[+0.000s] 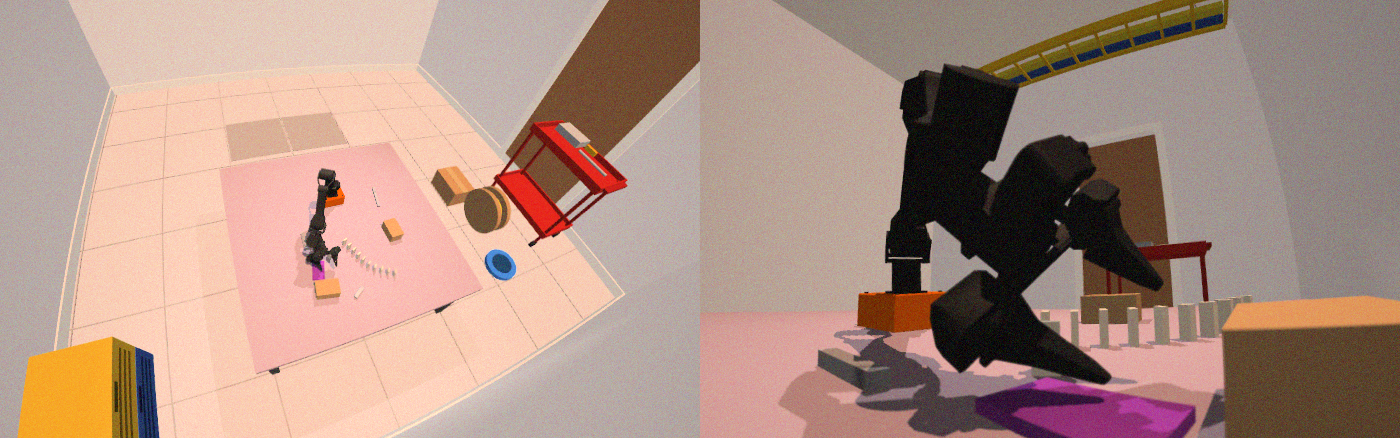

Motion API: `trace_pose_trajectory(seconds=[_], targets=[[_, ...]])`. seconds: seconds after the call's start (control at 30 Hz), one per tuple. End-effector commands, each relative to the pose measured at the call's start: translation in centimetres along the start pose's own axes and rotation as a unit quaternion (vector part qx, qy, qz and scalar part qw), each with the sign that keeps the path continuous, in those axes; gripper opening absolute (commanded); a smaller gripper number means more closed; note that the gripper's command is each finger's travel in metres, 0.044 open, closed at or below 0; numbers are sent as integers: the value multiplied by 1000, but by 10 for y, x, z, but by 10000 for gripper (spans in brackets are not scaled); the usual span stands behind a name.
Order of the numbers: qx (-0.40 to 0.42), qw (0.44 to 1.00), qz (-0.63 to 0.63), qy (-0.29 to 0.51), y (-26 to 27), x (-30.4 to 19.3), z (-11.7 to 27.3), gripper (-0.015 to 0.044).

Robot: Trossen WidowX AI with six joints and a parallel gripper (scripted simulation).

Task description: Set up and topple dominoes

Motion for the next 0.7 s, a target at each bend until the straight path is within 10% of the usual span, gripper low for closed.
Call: trace_pose_trajectory(seconds=[0.0,0.67], targets=[[-178,957,-186,135,47,35,10,440],[-359,858,-263,258,90,31,55,440]])
Point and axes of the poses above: the point midway between the two fingers, 35 mm back from their tips, its own z axis back along the fingers, its own y axis across the jaws, x = y × z, the point moved 7 cm from there along z, back along the fingers, and after that the axes turned 10 degrees about z, right-handed, at the moved point
